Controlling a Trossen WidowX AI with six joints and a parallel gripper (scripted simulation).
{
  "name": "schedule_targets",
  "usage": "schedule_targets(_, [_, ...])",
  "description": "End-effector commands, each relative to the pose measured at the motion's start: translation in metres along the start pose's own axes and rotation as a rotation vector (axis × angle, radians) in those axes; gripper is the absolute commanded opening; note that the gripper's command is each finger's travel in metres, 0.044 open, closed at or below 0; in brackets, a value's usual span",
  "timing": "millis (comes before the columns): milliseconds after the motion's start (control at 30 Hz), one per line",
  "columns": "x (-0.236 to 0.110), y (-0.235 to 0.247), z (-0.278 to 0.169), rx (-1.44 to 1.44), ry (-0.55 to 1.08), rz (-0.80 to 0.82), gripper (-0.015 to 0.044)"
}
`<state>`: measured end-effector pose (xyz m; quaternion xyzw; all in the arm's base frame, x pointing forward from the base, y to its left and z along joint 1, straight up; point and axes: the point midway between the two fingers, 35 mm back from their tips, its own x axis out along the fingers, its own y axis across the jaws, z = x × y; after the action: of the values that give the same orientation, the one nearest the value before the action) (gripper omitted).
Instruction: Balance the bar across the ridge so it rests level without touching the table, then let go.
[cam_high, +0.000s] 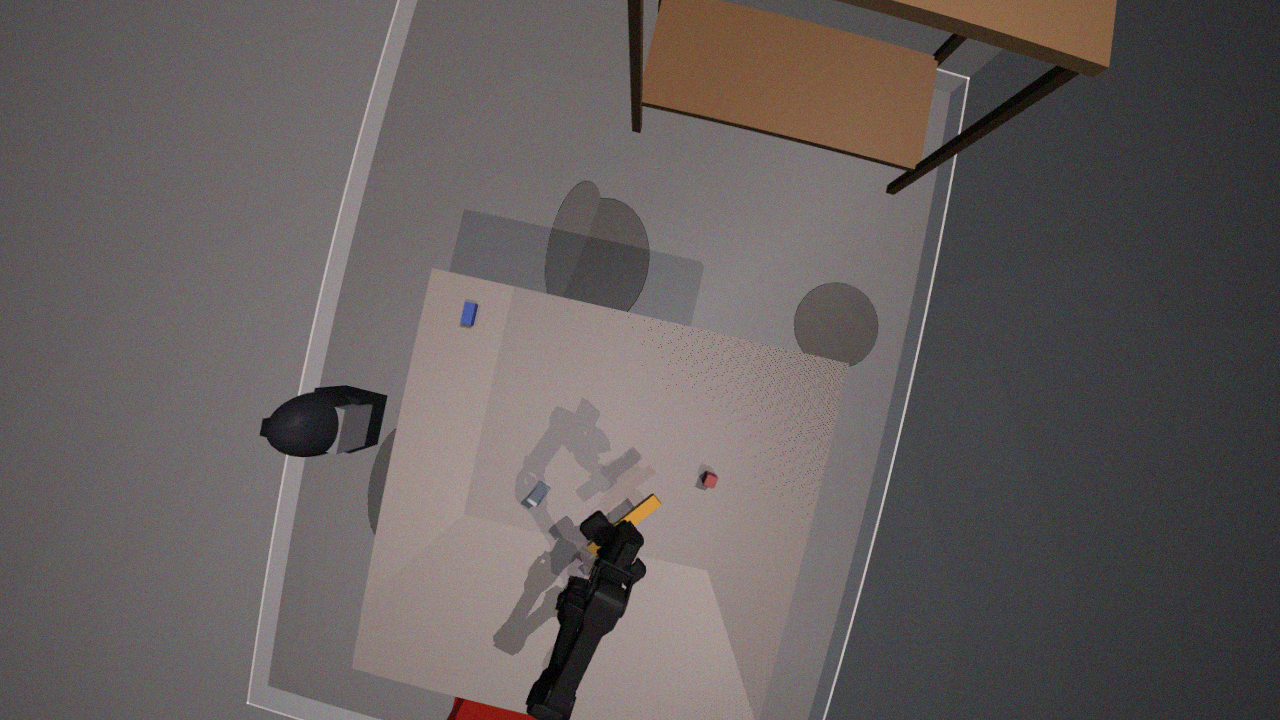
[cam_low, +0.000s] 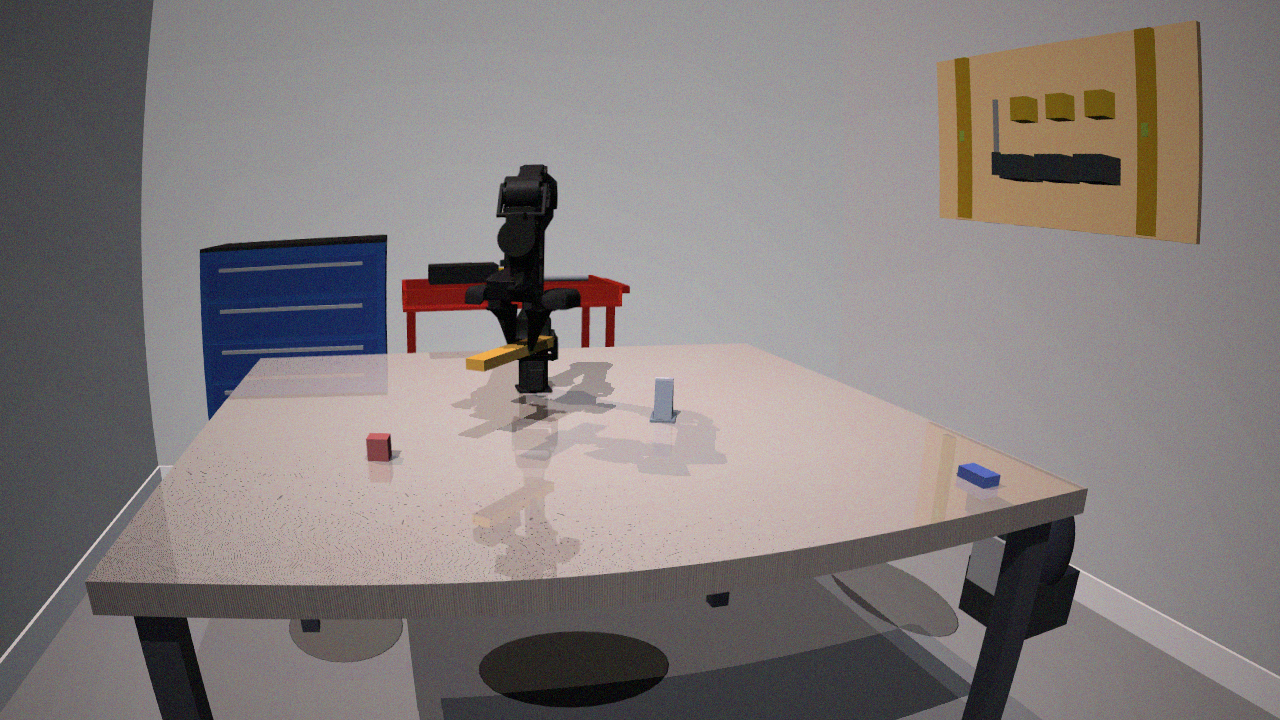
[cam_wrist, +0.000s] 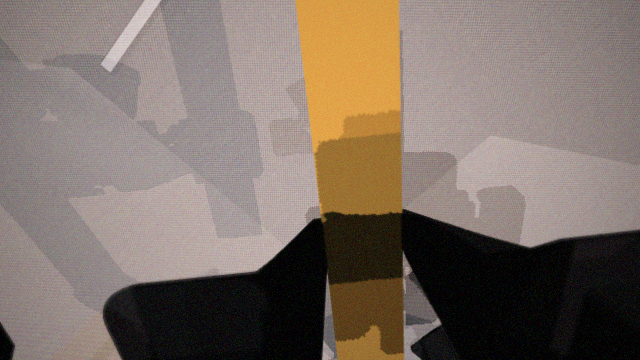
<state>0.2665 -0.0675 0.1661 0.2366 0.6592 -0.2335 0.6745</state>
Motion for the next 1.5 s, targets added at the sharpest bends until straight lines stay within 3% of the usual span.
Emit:
schedule_targets(0, [-0.002, 0.015, -0.004, -0.015, -0.005, 0.001, 0.0000])
schedule_targets(1467, [-0.004, 0.143, -0.102, -0.191, 0.004, 0.014, 0.0000])
